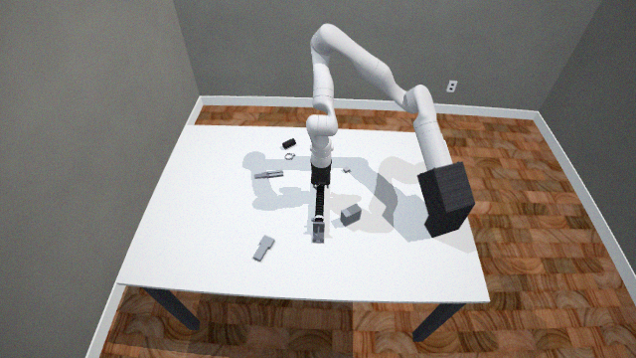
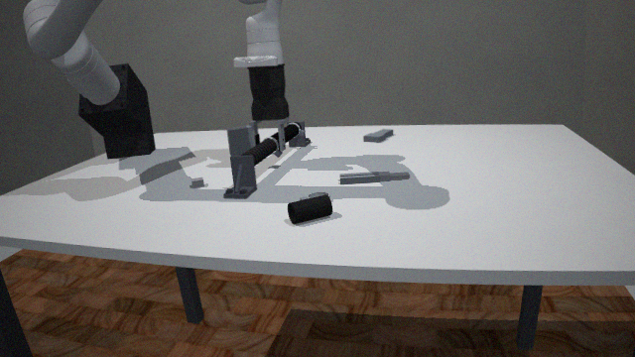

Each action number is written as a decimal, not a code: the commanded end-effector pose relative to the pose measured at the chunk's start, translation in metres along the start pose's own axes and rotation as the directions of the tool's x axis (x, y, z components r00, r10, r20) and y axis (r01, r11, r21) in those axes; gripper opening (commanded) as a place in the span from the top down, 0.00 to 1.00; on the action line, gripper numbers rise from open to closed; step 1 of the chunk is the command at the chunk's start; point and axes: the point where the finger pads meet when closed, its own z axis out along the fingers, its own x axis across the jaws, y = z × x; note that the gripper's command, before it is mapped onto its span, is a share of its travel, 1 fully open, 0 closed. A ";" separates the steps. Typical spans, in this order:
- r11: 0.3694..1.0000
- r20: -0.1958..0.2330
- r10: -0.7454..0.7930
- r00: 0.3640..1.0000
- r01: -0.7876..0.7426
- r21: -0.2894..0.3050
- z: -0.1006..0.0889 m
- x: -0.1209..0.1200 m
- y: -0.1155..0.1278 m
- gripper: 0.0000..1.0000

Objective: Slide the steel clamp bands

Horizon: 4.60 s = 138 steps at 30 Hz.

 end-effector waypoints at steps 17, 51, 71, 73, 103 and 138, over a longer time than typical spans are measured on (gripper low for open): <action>1.000 0.002 0.000 1.000 0.000 -0.001 -0.001 0.000 0.001 0.00; 1.000 0.002 0.000 1.000 0.000 -0.001 -0.050 0.000 0.000 0.00; 1.000 0.002 0.000 1.000 0.000 -0.001 -0.055 0.000 0.075 0.00; 1.000 0.002 0.000 1.000 0.000 -0.001 -0.056 0.000 0.090 0.00; 1.000 0.002 0.000 1.000 0.000 -0.001 -0.061 0.000 0.170 0.00; 1.000 0.002 0.000 1.000 0.000 -0.001 -0.061 0.000 0.170 0.14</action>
